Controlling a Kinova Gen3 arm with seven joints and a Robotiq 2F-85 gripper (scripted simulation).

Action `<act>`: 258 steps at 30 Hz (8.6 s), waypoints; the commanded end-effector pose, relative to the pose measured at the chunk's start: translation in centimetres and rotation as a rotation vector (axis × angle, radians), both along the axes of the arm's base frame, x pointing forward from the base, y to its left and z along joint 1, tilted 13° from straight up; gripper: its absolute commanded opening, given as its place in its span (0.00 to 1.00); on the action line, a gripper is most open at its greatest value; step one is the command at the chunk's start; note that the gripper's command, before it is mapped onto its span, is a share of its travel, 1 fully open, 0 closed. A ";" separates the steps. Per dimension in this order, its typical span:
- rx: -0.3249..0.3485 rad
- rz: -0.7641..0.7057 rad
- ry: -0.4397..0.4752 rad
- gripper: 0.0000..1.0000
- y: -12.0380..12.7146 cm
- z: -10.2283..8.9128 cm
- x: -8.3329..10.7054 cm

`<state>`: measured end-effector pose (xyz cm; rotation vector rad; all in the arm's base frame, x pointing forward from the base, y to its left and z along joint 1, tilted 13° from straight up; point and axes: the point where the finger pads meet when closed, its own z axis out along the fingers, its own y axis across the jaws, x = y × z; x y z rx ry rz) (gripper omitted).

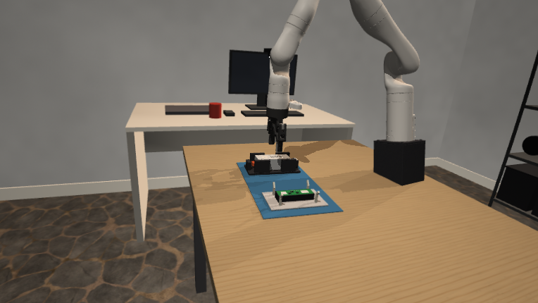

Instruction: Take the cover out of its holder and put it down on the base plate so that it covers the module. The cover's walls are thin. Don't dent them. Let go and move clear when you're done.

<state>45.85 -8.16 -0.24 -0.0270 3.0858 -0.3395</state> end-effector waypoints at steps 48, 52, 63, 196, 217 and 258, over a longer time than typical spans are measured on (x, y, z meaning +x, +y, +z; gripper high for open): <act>0.002 0.004 -0.014 1.00 -1.1 -5.6 0.9; 0.002 0.004 -0.014 1.00 -1.1 -5.5 0.8; 0.002 0.004 -0.014 1.00 -1.1 -5.5 0.8; 0.000 0.001 -0.003 0.00 0.0 0.2 0.1; 0.000 0.000 -0.001 0.00 0.0 0.1 0.0; 0.000 0.000 -0.001 1.00 0.0 0.1 0.0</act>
